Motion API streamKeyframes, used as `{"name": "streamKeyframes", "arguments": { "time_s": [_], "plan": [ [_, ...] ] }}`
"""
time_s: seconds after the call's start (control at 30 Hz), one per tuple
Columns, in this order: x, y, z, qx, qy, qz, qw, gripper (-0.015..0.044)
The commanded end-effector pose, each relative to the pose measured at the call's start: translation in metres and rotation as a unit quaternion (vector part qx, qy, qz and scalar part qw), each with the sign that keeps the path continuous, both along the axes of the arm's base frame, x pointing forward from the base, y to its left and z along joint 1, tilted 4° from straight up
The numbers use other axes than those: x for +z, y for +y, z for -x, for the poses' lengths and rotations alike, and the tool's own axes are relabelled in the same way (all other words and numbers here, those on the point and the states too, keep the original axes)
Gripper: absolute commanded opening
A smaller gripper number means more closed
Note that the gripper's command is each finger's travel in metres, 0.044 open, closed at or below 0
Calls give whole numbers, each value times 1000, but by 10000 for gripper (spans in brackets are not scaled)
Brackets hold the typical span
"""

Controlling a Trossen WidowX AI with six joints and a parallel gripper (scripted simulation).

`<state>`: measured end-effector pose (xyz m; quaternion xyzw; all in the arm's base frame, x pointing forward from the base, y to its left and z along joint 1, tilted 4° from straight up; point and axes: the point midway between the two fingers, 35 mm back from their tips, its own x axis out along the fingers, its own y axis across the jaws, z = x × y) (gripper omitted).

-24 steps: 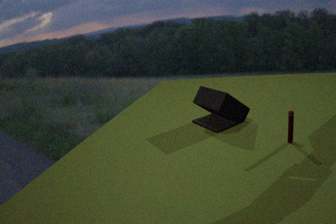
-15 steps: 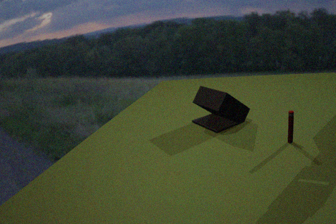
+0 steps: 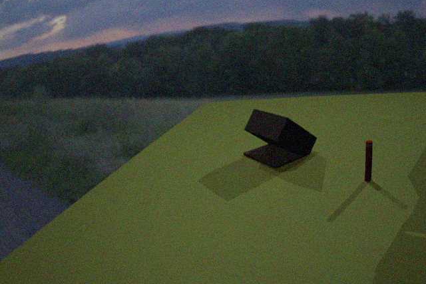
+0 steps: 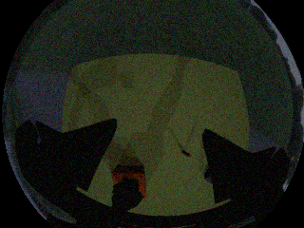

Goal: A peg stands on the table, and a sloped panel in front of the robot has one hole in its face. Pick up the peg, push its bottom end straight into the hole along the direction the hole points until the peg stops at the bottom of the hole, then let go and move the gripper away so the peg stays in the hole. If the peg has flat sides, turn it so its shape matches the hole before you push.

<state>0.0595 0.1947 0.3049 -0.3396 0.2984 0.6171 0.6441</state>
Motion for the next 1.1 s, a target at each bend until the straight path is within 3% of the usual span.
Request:
{"name": "streamKeyframes", "arguments": {
  "time_s": [0.0, 0.5, 1.07],
  "plan": [
    [-19, 10, -17, -44, 22, 26, 998, 440],
    [-89, 24, -84, -235, 105, 91, 962, 440],
    [-171, -3, -138, -409, 188, 151, 880, 440]
  ]
}}
